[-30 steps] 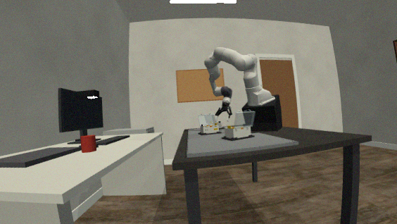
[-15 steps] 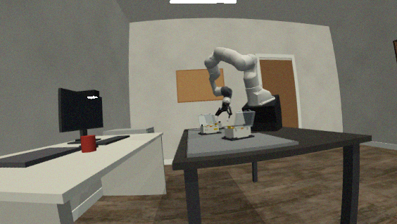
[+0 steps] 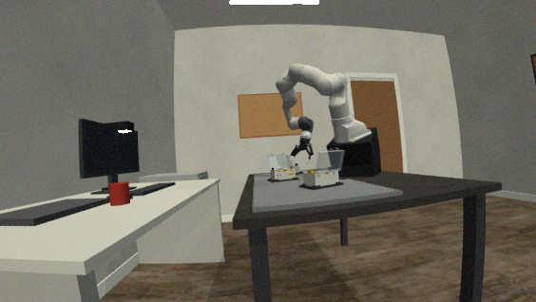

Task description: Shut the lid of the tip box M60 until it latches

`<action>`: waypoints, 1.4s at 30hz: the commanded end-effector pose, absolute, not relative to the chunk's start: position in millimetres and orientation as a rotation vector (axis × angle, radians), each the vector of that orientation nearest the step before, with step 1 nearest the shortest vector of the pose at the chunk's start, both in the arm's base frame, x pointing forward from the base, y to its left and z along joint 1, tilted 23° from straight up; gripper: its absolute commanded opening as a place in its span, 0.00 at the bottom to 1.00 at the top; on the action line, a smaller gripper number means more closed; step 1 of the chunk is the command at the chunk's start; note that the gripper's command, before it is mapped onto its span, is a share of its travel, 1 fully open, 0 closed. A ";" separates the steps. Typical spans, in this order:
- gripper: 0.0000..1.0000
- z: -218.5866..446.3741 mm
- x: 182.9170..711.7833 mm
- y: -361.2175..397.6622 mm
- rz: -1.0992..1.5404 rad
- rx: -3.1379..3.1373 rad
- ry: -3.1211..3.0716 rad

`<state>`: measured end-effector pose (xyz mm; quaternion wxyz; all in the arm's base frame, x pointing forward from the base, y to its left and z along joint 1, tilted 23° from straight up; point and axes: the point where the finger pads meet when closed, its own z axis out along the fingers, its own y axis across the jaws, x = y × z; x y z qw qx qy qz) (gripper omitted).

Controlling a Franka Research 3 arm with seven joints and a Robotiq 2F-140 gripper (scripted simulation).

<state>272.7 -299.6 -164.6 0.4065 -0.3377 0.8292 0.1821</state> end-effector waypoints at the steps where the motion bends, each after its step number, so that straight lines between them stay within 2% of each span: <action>1: 1.00 -165.5 272.9 -301.6 0.452 -0.856 2.093; 22: 1.00 -165.5 272.9 -301.6 0.452 -0.856 2.093; 42: 1.00 -82.4 249.7 -327.5 0.452 -0.856 2.093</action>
